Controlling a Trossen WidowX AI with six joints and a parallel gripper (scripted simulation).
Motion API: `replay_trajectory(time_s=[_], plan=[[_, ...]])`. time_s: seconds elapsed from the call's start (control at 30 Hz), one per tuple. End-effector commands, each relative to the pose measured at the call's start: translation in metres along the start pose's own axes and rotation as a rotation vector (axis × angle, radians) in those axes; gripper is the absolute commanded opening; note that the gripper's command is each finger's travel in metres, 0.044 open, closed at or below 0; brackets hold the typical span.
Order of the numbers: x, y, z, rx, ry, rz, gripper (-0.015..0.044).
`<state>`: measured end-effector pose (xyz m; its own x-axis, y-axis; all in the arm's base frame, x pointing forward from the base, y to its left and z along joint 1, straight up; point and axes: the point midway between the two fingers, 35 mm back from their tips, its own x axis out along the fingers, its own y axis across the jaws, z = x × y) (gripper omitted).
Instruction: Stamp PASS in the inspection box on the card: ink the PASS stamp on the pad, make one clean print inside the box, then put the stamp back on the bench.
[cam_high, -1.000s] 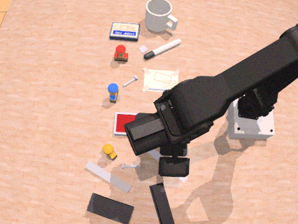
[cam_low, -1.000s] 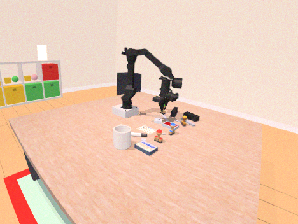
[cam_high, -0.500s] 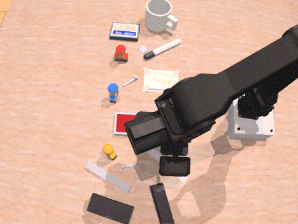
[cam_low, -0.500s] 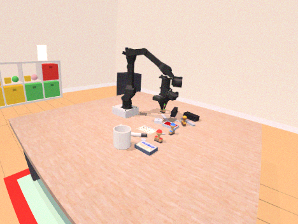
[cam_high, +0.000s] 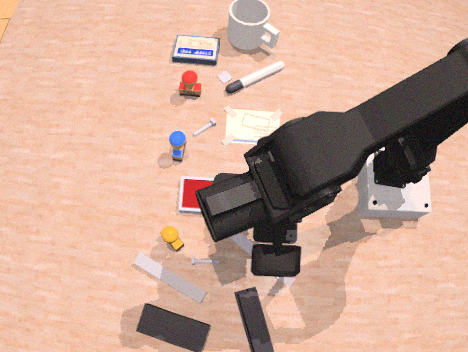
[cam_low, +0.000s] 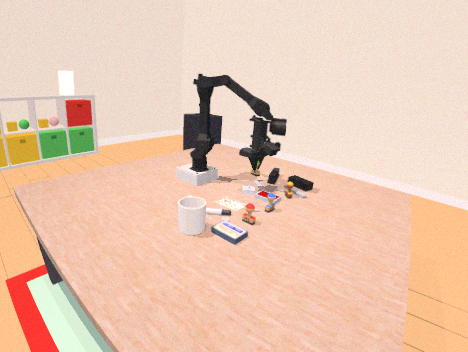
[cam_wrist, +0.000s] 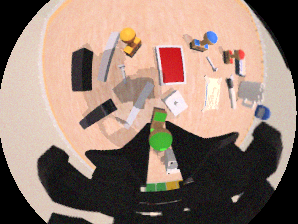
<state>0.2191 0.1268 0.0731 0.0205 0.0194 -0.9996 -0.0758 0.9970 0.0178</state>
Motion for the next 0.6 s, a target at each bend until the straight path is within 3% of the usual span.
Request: replay_trajectory(time_s=[0.0, 0.27, 0.57], plan=[[-0.004, 0.001, 0.001, -0.004, -0.003, 0.004, 0.0], [-0.007, -0.001, 0.004, -0.004, -0.004, 0.003, 0.0], [-0.011, -0.019, 0.051, -0.004, -0.007, 0.002, 0.0]])
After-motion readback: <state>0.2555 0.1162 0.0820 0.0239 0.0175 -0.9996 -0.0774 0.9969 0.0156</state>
